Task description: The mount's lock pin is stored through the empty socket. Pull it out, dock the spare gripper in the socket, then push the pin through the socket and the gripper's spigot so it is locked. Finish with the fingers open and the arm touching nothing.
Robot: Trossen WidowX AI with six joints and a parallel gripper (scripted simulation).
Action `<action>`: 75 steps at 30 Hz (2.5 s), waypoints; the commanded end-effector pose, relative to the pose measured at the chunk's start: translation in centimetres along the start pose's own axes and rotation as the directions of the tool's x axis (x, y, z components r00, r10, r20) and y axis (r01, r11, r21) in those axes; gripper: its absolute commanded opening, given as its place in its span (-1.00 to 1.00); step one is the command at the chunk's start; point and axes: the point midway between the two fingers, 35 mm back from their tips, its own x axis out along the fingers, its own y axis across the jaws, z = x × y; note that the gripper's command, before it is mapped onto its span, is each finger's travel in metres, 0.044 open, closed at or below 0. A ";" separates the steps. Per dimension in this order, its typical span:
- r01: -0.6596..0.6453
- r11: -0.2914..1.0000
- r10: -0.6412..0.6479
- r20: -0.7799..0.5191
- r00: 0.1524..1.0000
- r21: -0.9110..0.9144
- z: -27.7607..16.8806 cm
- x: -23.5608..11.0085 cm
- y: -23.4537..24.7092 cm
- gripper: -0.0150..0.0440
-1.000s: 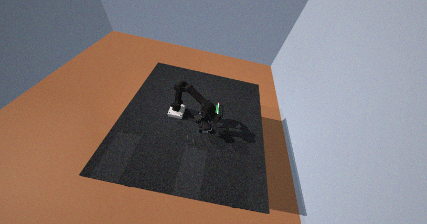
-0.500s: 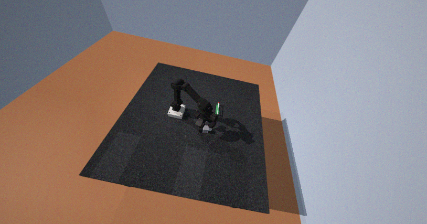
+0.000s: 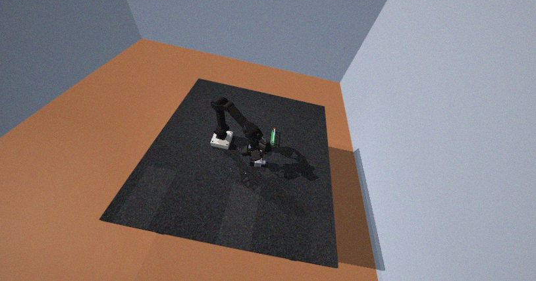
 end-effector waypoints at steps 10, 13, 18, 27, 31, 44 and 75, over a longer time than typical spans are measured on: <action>0.003 0.266 0.248 0.072 0.966 -0.964 0.0 -2.1 0.5 1.00; 0.031 0.169 0.258 0.075 0.963 -0.985 0.0 -2.1 0.5 1.00; 0.031 0.169 0.258 0.075 0.963 -0.985 0.0 -2.1 0.5 1.00; 0.031 0.169 0.258 0.075 0.963 -0.985 0.0 -2.1 0.5 1.00; 0.031 0.169 0.258 0.075 0.963 -0.985 0.0 -2.1 0.5 1.00; 0.029 0.133 0.250 0.062 0.966 -0.991 0.2 4.2 -1.2 1.00; 0.029 0.130 0.250 0.061 0.966 -0.991 0.2 8.8 -2.4 1.00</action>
